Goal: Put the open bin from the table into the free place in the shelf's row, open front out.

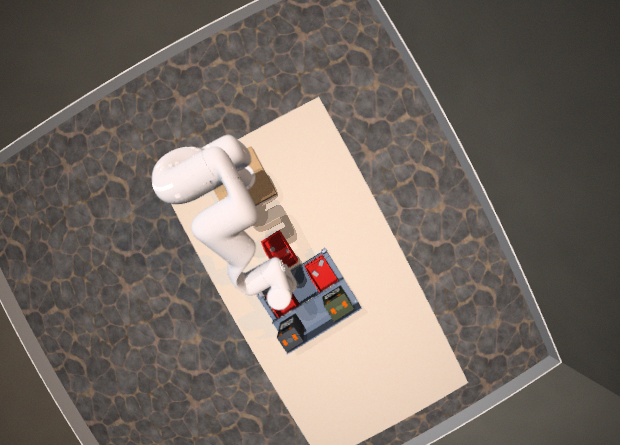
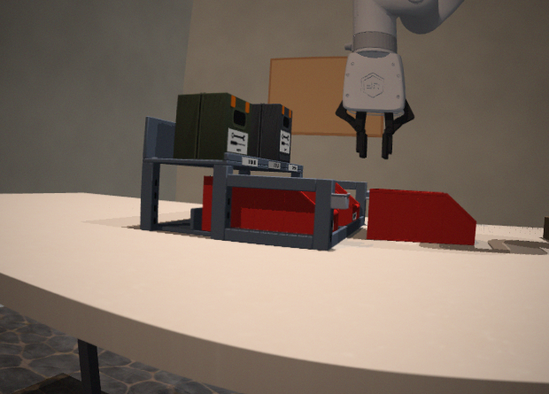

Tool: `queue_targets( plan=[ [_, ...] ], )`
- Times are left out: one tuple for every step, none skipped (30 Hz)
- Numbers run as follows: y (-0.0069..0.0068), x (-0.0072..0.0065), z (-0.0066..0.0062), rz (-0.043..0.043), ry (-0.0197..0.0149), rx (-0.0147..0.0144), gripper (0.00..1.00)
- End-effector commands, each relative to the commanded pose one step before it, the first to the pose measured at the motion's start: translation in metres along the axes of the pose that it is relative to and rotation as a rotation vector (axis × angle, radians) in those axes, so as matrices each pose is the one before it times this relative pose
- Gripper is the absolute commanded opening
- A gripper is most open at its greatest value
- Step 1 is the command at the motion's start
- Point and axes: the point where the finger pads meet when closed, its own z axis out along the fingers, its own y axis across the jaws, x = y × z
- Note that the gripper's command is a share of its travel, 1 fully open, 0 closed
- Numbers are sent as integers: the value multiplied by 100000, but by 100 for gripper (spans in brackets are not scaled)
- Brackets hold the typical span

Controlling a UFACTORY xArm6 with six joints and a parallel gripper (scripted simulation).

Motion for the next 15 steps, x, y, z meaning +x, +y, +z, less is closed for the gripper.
queue_targets(
  plan=[
    [-127,-1,-173,-2310,-542,426,33],
    [0,0,0,0,0,0,33],
    [0,0,0,0,0,0,33],
    [0,0,0,0,0,0,33],
    [0,0,0,0,0,0,33],
    [20,-8,-1,-338,91,1,33],
    [23,-13,-2,-794,-31,-5,33],
    [23,-13,-2,-794,-31,-5,33],
    [23,-13,-2,-794,-31,-5,33],
    [22,-13,-2,-794,-31,-5,33],
    [0,0,0,0,0,0,33],
    [0,0,0,0,0,0,33],
    [0,0,0,0,0,0,33],
    [0,0,0,0,0,0,33],
    [0,0,0,0,0,0,33]
  ],
)
